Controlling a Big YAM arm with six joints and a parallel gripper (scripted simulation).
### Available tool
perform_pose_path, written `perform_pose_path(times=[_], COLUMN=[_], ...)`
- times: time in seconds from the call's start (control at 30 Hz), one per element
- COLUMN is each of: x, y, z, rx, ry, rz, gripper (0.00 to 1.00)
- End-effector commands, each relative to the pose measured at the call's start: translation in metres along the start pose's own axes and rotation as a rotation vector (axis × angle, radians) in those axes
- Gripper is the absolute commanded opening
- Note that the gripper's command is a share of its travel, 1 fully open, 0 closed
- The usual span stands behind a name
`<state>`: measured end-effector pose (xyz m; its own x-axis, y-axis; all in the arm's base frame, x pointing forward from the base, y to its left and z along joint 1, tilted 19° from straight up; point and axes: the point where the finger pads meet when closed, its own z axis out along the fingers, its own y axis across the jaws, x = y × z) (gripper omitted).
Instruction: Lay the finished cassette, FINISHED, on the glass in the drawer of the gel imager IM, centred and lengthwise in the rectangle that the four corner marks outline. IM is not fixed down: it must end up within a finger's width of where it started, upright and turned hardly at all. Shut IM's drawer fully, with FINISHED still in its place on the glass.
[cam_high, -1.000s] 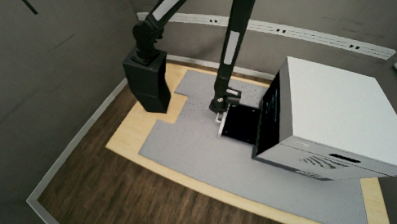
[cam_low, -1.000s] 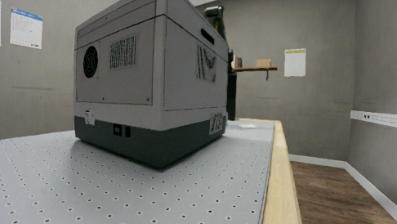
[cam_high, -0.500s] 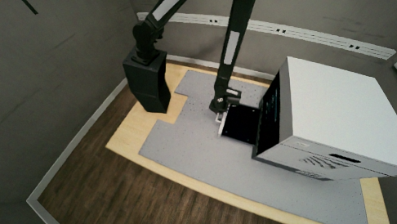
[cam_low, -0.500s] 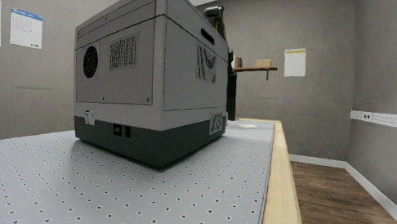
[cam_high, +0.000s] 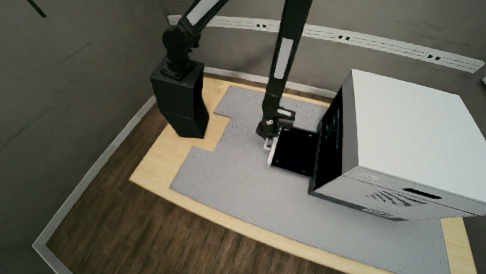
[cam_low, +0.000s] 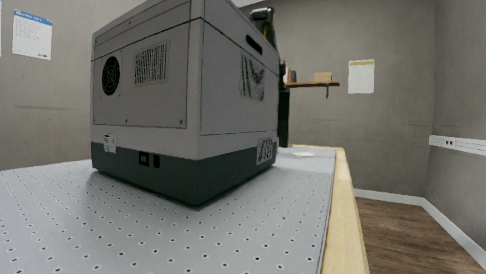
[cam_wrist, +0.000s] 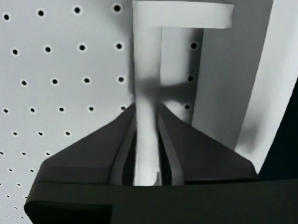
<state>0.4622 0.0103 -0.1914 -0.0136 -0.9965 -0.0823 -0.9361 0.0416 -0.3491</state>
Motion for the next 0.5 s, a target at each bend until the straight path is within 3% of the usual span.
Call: perform_pose_path(times=[0.0,0.13,0.17,0.47], x=[-0.002,-0.002,-0.002,0.000], y=[0.033,0.022,0.020,0.002], z=[0.003,0.000,-0.001,-0.002], rx=[-0.071,-0.060,-0.057,-0.030], ry=[0.002,0.002,0.002,0.002], rz=[0.004,0.004,0.004,0.003], gripper=[0.07,0.07,0.31,0.31])
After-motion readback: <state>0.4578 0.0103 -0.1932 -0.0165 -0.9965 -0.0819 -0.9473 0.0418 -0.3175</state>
